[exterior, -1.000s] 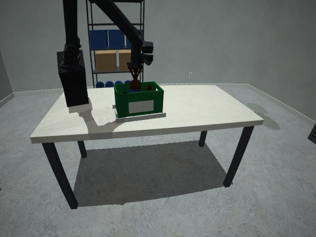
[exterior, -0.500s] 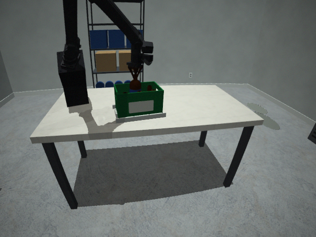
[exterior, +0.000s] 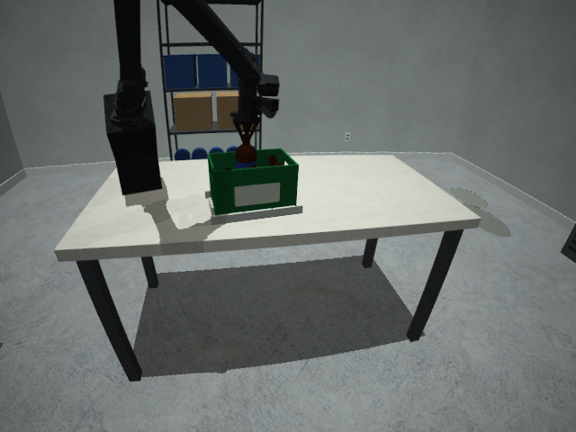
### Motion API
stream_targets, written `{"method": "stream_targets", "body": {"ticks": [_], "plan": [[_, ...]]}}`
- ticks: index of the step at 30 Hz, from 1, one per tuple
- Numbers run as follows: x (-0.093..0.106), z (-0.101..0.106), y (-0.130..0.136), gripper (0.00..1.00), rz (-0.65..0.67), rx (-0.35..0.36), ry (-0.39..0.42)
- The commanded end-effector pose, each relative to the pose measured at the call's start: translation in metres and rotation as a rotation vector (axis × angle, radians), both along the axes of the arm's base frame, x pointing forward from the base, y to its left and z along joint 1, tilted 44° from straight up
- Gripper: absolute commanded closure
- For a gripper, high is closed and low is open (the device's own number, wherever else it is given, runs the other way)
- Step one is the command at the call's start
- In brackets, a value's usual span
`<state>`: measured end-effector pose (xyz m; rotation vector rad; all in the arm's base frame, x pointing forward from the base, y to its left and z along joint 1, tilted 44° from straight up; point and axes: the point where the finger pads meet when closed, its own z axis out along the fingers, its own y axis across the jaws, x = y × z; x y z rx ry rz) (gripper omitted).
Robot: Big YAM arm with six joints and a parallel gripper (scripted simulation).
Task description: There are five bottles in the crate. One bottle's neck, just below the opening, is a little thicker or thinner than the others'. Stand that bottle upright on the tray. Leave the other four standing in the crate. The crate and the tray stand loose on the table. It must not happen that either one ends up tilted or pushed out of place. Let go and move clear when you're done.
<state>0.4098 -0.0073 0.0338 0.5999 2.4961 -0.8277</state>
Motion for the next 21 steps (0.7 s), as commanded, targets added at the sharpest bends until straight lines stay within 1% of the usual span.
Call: {"method": "stream_targets", "body": {"ticks": [1, 21], "plan": [[0.019, 0.028, 0.023, 1.0, 0.024, 0.018, -0.074], [0.016, 0.044, 0.036, 1.0, 0.024, 0.02, -0.076]]}}
